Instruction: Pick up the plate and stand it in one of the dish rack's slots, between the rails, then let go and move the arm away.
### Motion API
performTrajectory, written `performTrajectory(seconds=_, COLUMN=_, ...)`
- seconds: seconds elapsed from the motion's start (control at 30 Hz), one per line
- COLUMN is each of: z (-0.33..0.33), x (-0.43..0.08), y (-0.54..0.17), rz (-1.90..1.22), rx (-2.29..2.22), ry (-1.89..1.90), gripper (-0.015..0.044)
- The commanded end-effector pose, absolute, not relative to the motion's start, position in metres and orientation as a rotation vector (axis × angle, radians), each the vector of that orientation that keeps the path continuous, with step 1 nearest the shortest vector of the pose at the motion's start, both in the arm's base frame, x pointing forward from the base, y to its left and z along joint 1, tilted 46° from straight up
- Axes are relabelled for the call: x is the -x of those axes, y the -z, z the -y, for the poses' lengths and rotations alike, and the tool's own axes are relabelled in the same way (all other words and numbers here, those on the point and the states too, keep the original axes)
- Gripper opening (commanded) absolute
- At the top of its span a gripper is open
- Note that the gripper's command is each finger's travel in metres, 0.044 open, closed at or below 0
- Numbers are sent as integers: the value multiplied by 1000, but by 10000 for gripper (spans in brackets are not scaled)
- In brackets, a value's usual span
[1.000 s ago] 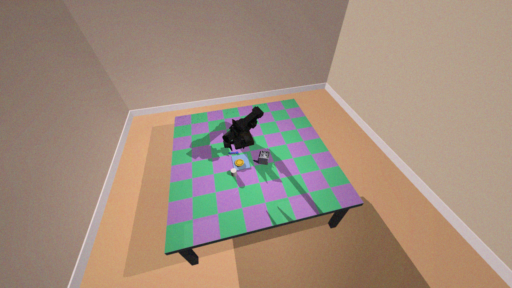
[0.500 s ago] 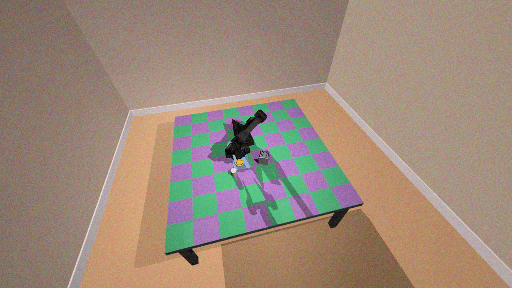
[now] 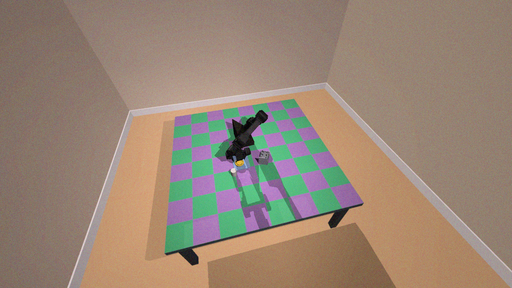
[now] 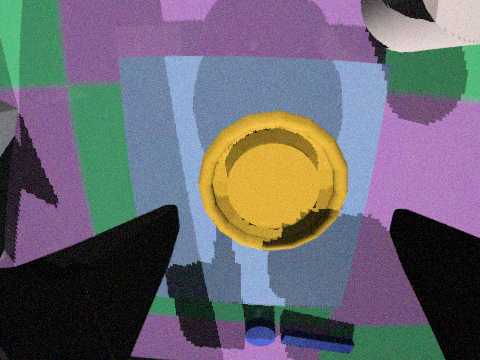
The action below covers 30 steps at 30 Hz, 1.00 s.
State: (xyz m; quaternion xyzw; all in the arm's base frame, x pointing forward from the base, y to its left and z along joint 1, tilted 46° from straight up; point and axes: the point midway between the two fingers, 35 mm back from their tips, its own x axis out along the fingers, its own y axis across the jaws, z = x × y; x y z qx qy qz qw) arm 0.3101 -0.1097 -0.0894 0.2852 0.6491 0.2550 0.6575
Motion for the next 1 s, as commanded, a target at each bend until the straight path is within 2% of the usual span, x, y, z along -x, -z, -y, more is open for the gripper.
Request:
performTrajectory(seconds=0.0, z=101, x=-308, y=96, rz=-1477, rx=-660, ry=-582, gripper=400)
performTrajectory(seconds=0.97, z=76, x=-310, y=118, rz=-1476, rx=-662, ry=-585, gripper=395)
